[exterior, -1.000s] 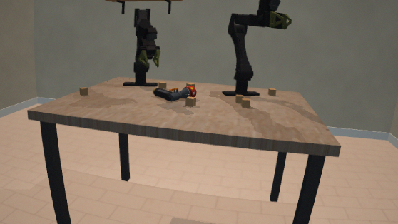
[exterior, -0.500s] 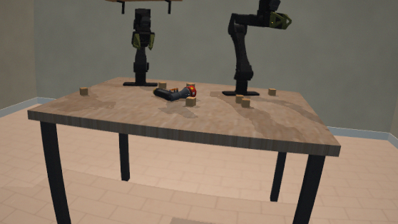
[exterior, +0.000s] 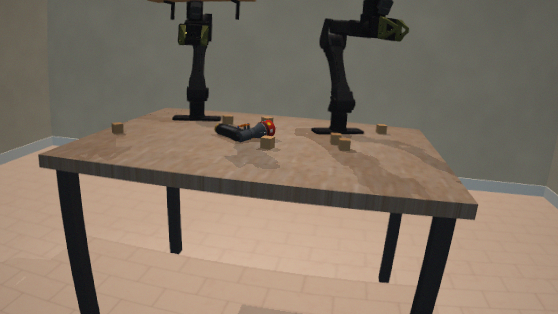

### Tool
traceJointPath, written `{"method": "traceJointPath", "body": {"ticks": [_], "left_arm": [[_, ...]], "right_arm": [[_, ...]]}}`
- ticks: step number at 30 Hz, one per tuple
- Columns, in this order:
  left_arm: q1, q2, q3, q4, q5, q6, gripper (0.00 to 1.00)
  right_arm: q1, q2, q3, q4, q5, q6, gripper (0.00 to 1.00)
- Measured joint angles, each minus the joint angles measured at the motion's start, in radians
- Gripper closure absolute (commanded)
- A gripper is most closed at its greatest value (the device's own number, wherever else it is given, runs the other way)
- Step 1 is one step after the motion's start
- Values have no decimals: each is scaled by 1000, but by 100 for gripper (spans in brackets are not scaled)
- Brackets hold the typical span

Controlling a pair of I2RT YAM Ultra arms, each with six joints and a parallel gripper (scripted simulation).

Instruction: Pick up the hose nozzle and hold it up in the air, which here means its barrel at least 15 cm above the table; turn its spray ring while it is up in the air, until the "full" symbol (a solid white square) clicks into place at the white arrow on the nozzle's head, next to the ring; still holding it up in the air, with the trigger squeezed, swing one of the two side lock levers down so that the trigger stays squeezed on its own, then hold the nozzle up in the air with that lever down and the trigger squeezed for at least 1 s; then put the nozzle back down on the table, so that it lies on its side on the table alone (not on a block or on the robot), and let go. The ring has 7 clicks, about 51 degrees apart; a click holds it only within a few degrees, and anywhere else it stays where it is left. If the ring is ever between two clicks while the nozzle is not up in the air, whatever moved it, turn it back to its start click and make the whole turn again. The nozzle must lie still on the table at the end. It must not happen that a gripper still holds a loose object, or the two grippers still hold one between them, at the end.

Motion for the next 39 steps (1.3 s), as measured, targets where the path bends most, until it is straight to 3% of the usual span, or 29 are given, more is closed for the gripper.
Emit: {"method": "traceJointPath", "body": {"ticks": [11, 39], "left_arm": [[0, 0, 0, 0, -2, 0, 63], [0, 0, -3, 0, -3, 0, 63]], "right_arm": [[-46, -45, 62, 103, 55, 53, 50], [-54, -58, 63, 104, 58, 58, 50]]}}
